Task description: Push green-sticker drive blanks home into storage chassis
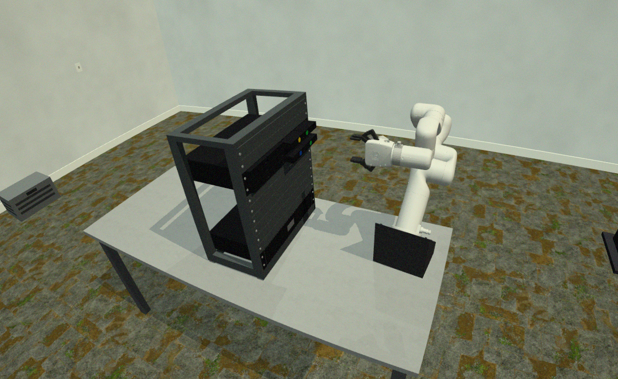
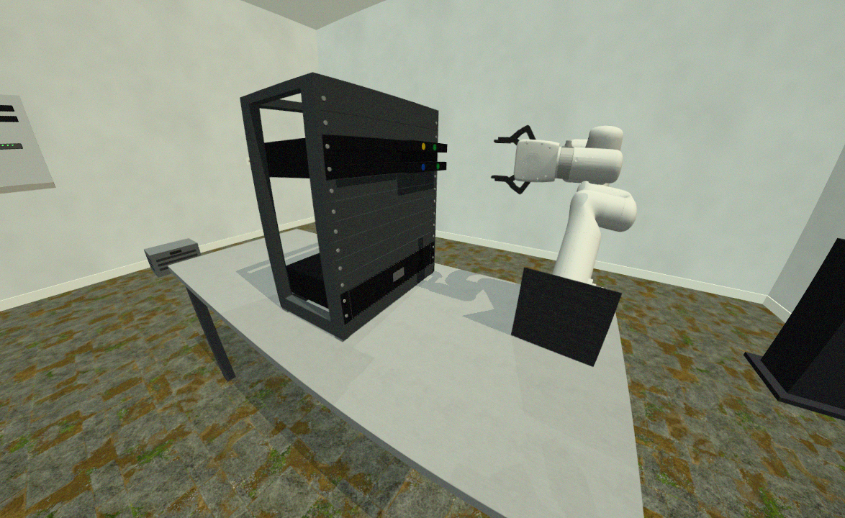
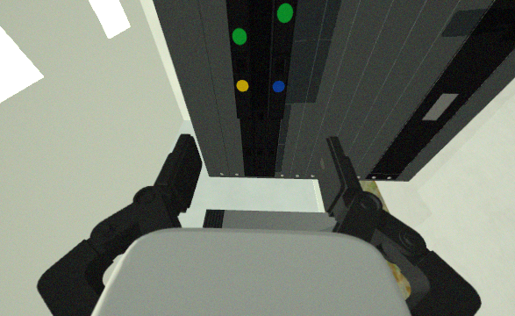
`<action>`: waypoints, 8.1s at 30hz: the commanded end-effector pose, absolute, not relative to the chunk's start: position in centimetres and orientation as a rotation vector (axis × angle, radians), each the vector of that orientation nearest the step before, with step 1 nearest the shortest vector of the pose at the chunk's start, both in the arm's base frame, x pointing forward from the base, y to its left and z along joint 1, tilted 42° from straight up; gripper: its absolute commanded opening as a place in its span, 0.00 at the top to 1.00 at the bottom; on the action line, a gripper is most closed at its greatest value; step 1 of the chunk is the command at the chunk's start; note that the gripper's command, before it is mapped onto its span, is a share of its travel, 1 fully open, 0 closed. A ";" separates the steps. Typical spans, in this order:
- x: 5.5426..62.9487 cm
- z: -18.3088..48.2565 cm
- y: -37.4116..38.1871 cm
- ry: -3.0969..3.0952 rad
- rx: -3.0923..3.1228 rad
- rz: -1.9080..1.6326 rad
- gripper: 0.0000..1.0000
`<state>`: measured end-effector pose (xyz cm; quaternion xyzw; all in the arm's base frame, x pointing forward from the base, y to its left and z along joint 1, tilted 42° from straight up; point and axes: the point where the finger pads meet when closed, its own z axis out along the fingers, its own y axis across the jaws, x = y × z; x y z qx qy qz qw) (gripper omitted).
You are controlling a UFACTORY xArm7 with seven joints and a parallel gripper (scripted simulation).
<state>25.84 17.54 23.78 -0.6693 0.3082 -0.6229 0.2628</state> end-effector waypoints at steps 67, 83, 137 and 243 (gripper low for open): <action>40.7 19.8 20.1 0.835 -1.808 -1.684 0.00; 40.7 19.8 20.1 0.835 -1.808 -1.684 0.00; 39.5 25.4 14.2 0.835 -1.808 -1.684 0.00; 43.0 24.1 11.2 0.835 -1.808 -1.684 1.00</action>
